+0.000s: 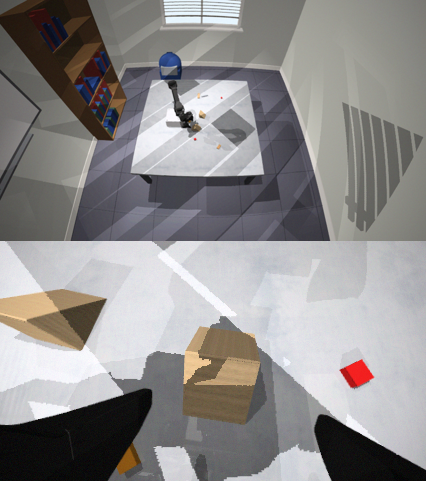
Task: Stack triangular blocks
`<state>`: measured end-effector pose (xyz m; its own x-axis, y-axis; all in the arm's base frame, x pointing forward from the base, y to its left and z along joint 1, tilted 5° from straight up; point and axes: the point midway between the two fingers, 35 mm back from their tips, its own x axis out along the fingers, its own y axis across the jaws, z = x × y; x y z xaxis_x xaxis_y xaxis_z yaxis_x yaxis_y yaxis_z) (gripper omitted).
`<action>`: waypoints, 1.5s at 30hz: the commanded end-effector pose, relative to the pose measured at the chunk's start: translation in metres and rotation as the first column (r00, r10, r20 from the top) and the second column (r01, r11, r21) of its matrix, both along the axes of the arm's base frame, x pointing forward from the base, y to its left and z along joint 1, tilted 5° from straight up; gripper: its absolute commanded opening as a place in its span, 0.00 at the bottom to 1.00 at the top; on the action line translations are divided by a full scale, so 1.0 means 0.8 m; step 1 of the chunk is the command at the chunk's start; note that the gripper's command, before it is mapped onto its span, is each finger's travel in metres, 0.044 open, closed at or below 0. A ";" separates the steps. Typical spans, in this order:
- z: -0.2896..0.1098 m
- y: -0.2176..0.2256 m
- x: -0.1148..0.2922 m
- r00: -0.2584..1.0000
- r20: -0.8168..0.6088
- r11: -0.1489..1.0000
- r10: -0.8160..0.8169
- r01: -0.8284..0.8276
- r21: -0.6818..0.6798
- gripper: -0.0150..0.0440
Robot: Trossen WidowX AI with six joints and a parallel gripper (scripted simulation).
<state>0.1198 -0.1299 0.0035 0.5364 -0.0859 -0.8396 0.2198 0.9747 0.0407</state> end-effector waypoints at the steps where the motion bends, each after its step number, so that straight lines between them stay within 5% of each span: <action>1: -0.016 -0.002 0.006 1.000 -0.011 1.000 -0.004 0.004 0.016 1.00; 23: -0.091 0.006 0.052 1.000 0.000 1.000 -0.005 0.005 0.017 1.00; 41: -0.093 0.007 0.054 1.000 0.000 1.000 -0.006 0.005 0.017 1.00; 45: -0.091 0.007 0.055 1.000 0.005 1.000 0.001 -0.001 0.014 0.82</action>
